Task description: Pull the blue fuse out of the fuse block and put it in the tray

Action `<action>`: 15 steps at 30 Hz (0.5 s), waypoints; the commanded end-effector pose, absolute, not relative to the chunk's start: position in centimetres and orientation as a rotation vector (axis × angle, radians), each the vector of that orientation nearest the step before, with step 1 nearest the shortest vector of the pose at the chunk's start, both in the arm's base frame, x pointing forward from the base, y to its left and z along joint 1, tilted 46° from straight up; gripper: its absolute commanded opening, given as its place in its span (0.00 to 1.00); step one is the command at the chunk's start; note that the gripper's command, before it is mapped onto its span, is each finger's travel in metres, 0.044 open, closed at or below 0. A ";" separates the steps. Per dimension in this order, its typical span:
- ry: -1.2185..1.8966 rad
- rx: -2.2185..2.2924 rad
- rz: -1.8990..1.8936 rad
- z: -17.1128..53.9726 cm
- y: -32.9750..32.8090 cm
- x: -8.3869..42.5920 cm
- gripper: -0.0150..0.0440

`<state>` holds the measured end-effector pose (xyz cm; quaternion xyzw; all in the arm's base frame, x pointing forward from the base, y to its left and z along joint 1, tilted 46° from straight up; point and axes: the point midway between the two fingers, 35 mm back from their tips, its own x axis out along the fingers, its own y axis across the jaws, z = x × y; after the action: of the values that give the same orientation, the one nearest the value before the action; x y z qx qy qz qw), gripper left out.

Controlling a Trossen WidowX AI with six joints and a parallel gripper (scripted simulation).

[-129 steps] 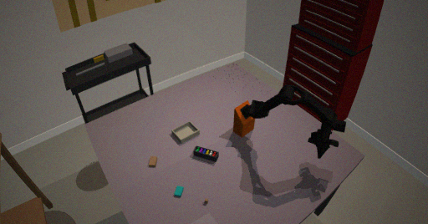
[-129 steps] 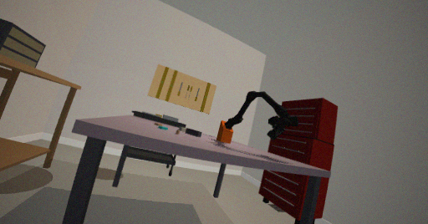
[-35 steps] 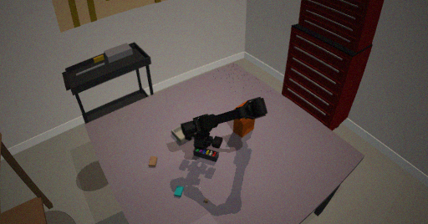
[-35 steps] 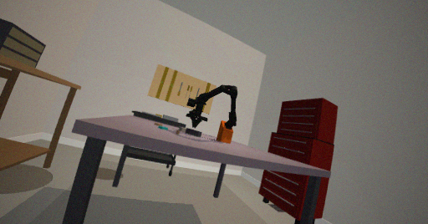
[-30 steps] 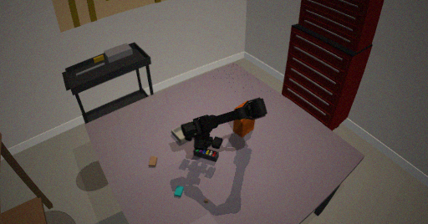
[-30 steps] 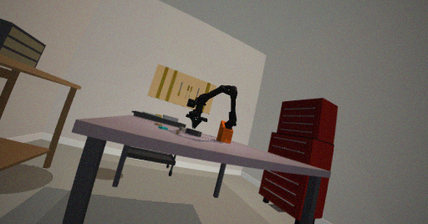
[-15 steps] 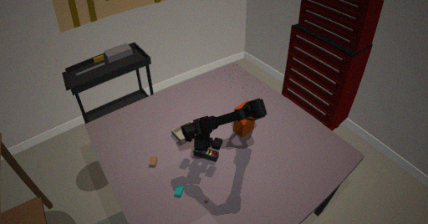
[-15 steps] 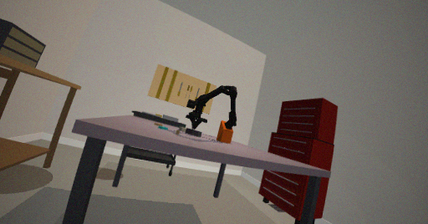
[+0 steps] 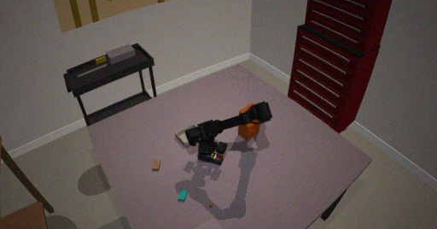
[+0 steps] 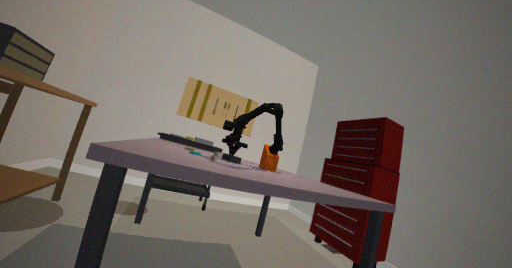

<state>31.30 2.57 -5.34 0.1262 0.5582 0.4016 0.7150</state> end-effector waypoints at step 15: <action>1.237 0.280 0.890 -5.4 2.7 31.3 0.25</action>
<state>31.27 2.66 -5.43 0.1267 0.5585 0.4016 0.7146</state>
